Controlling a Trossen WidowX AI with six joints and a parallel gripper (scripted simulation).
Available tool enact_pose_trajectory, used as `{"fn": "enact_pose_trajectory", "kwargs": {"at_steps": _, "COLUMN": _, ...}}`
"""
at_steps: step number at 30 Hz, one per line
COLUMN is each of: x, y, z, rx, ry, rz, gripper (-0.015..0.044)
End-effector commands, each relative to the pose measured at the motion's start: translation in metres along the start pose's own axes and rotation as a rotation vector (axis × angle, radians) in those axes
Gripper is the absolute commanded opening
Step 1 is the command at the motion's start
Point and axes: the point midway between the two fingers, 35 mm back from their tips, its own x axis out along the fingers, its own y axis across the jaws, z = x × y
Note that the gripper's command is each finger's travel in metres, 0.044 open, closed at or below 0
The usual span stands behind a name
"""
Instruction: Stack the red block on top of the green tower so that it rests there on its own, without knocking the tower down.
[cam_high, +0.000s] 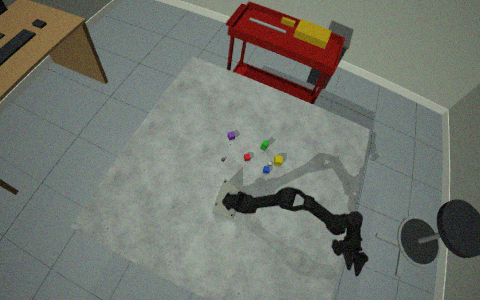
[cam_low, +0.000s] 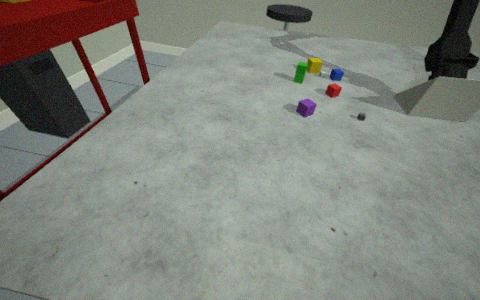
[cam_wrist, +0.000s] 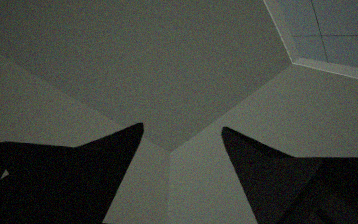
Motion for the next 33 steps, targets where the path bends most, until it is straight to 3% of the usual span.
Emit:
{"fn": "enact_pose_trajectory", "kwargs": {"at_steps": 1, "x": -0.001, "y": -0.002, "z": 0.000, "rx": -0.009, "ry": 0.000, "rz": -0.005, "gripper": 0.0426}}
{"fn": "enact_pose_trajectory", "kwargs": {"at_steps": 8, "x": -0.038, "y": -0.066, "z": 0.017, "rx": -0.349, "ry": 0.047, "rz": -0.218, "gripper": 0.0440}}
{"fn": "enact_pose_trajectory", "kwargs": {"at_steps": 18, "x": -0.122, "y": -0.141, "z": 0.046, "rx": -0.830, "ry": 0.245, "rz": -0.529, "gripper": 0.0440}}
{"fn": "enact_pose_trajectory", "kwargs": {"at_steps": 33, "x": -0.310, "y": -0.188, "z": 0.105, "rx": -1.400, "ry": 0.796, "rz": -0.948, "gripper": 0.0440}}
